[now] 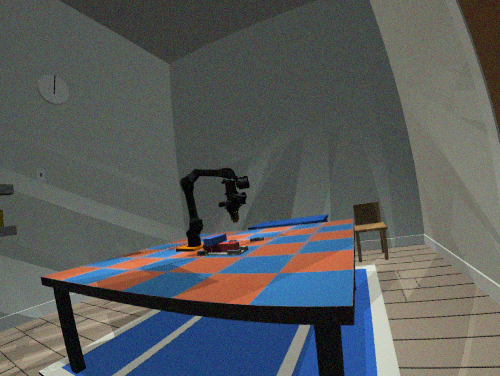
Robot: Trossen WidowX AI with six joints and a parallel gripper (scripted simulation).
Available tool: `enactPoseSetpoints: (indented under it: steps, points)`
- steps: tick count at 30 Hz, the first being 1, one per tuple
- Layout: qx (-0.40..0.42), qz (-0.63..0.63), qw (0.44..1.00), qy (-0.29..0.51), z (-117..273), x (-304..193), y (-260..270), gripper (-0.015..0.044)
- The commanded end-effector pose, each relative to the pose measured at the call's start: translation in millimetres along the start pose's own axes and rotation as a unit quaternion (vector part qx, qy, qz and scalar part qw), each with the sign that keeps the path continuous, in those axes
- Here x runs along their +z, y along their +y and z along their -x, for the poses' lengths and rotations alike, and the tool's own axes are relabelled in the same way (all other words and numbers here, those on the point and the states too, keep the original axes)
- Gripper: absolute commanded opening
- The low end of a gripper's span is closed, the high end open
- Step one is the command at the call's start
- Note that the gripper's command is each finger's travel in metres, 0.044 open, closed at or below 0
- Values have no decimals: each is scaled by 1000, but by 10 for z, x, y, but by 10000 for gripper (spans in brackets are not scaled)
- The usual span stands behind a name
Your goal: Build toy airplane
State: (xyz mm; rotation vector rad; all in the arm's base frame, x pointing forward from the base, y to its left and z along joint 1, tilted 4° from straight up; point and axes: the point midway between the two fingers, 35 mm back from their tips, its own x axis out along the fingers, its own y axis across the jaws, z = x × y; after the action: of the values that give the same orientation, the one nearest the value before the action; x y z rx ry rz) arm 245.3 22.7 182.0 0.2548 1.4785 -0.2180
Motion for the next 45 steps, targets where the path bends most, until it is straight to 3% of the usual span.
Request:
enactPoseSetpoints:
  steps: [1, 45]
  points:
    - [3, -1, 1000, 1, -22, 87, -48, 0]
    - [1, -1, 1000, -2, -231, 747, -1031, 0]
